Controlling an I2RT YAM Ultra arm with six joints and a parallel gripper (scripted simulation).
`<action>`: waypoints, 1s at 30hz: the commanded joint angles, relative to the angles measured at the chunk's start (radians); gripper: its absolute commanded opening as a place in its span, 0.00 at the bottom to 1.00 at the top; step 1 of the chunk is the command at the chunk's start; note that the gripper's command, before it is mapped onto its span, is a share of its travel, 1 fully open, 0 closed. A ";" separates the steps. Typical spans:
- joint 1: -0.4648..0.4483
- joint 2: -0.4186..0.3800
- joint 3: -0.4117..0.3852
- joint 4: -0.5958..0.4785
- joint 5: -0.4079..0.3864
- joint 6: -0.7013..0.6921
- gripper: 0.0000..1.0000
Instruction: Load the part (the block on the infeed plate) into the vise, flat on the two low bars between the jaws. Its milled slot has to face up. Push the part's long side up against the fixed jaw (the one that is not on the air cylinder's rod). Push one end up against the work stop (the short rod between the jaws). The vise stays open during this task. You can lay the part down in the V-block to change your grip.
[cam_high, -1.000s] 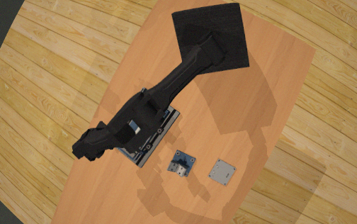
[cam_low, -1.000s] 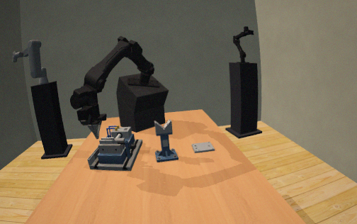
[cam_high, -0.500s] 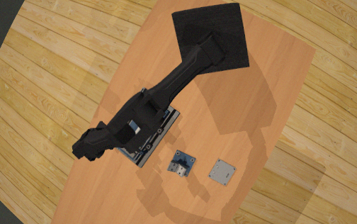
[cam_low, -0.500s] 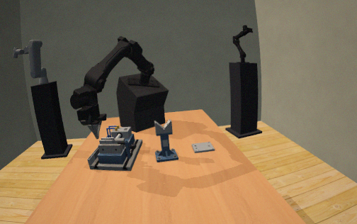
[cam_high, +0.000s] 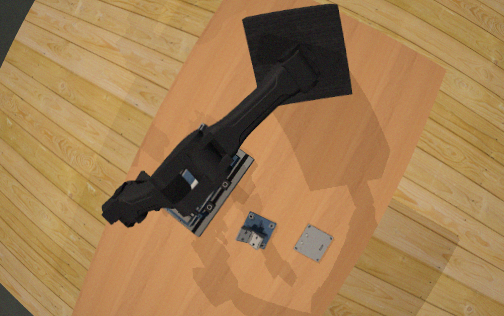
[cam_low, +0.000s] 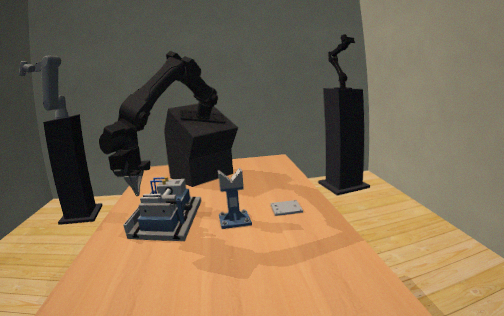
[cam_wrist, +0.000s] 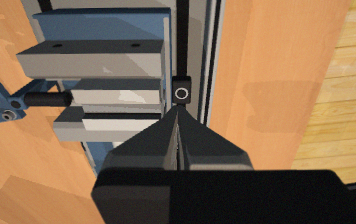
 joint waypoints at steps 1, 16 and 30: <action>-0.008 -0.031 -0.008 0.013 0.003 0.007 0.00; -0.004 -0.026 -0.008 0.018 0.004 0.009 0.00; -0.003 -0.012 -0.010 0.025 0.005 0.012 0.00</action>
